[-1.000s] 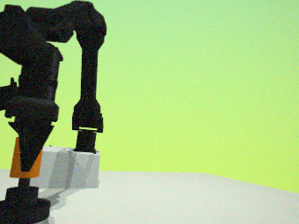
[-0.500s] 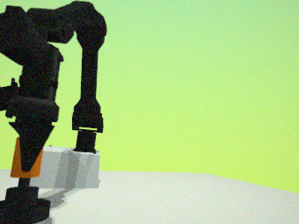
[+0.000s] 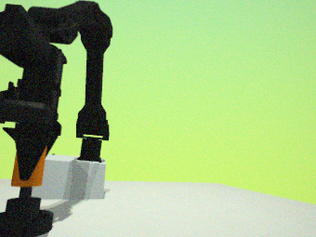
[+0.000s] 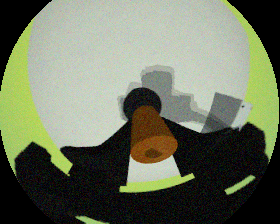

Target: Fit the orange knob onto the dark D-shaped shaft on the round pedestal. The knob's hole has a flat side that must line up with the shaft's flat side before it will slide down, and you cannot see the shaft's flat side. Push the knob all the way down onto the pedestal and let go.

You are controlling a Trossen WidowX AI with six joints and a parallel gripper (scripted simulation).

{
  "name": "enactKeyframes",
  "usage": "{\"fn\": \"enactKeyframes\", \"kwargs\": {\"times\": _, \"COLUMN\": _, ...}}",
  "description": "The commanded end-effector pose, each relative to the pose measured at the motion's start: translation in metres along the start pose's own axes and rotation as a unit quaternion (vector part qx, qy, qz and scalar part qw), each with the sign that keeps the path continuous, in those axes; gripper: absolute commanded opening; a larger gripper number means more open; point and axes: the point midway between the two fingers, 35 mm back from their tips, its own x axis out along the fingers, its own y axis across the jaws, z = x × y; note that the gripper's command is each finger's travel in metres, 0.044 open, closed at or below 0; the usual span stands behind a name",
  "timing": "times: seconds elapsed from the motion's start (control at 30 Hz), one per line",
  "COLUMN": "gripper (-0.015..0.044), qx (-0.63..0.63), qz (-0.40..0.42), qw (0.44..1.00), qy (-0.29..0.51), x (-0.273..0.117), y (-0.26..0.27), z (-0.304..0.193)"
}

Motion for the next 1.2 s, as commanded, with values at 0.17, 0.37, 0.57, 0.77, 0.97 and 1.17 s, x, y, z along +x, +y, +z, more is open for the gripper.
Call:
{"fn": "enactKeyframes", "kwargs": {"times": 0.17, "gripper": 0.0000, "qx": 0.028, "qz": 0.001, "qw": 1.000, "qy": 0.000, "x": 0.0026, "y": 0.0015, "z": 0.0001}}
{"fn": "enactKeyframes", "kwargs": {"times": 0.37, "gripper": 0.0000, "qx": 0.028, "qz": 0.001, "qw": 1.000, "qy": 0.000, "x": 0.0023, "y": -0.0002, "z": -0.0003}}
{"fn": "enactKeyframes", "kwargs": {"times": 0.57, "gripper": 0.0000, "qx": 0.028, "qz": 0.001, "qw": 1.000, "qy": 0.000, "x": 0.0028, "y": -0.0019, "z": -0.0005}}
{"fn": "enactKeyframes", "kwargs": {"times": 0.77, "gripper": 0.0000, "qx": 0.028, "qz": 0.001, "qw": 1.000, "qy": 0.000, "x": 0.0033, "y": -0.0018, "z": -0.0004}}
{"fn": "enactKeyframes", "kwargs": {"times": 0.97, "gripper": 0.0000, "qx": 0.028, "qz": 0.001, "qw": 1.000, "qy": 0.000, "x": -0.0019, "y": -0.0010, "z": -0.0001}}
{"fn": "enactKeyframes", "kwargs": {"times": 1.17, "gripper": 0.0000, "qx": 0.090, "qz": 0.001, "qw": 0.996, "qy": 0.000, "x": -0.0021, "y": 0.0001, "z": 0.0001}}
